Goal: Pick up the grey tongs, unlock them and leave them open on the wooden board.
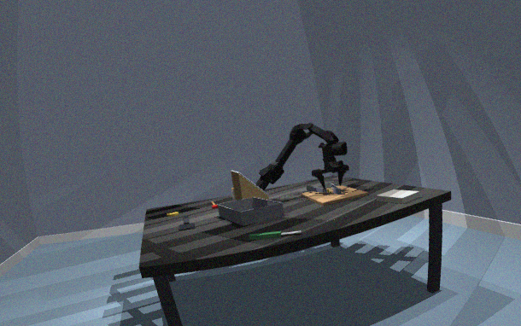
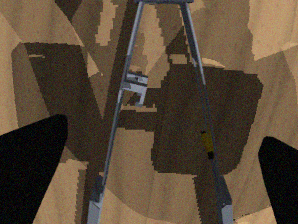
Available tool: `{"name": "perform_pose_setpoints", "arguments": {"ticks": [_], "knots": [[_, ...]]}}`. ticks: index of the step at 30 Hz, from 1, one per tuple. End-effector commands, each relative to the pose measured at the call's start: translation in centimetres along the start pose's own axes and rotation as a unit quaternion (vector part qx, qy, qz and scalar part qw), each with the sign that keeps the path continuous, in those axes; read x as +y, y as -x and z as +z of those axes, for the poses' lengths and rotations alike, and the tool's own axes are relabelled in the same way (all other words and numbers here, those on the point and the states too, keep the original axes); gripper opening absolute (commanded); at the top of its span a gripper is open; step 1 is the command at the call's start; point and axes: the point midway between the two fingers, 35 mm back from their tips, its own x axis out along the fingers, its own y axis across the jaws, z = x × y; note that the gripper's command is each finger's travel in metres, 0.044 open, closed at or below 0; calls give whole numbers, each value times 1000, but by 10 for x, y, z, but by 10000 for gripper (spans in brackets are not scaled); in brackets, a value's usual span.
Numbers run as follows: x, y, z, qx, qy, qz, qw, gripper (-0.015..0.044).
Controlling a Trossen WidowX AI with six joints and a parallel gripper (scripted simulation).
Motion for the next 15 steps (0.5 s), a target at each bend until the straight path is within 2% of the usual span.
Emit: {"name": "perform_pose_setpoints", "arguments": {"ticks": [1,8,15], "knots": [[-6,4,2,-1,0,-3,1000,440],[-75,48,17,-14,-3,-26,1000,440],[-142,101,4,-26,-10,-12,1000,440]]}}
